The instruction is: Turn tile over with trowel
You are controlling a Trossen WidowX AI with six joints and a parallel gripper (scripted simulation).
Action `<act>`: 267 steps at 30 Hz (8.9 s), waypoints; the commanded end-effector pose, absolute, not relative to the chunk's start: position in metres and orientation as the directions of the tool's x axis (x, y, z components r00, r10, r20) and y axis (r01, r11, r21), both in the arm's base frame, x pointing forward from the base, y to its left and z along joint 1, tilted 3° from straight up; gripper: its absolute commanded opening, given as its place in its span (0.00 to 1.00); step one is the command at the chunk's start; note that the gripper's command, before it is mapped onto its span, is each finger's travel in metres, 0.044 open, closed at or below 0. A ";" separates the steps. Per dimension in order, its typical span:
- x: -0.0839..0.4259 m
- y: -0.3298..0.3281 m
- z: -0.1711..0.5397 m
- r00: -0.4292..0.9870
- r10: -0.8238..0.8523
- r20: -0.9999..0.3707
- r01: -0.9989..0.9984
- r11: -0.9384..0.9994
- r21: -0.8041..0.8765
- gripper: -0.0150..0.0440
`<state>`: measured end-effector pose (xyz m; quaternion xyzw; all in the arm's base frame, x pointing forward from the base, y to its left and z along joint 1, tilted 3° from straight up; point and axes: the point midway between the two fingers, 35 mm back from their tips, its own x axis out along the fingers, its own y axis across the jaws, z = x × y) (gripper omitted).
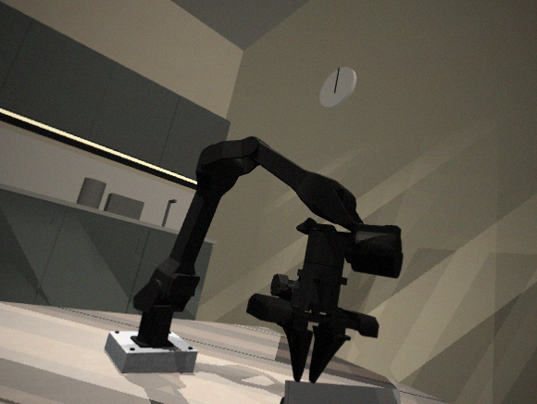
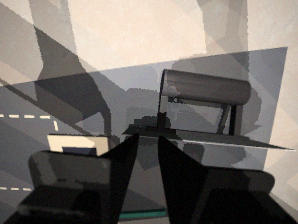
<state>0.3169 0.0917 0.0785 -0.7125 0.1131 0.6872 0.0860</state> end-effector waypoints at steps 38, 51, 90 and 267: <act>0.319 0.091 0.076 0.033 -0.046 -0.998 -0.277 -0.960 0.035 0.42; 0.319 0.091 0.076 0.033 -0.046 -0.998 -0.277 -0.960 0.035 0.42; 0.335 0.086 0.080 0.035 -0.047 -0.998 -0.277 -0.960 0.035 0.42; 0.250 0.100 0.084 0.027 -0.045 -0.999 0.961 -0.274 0.038 0.42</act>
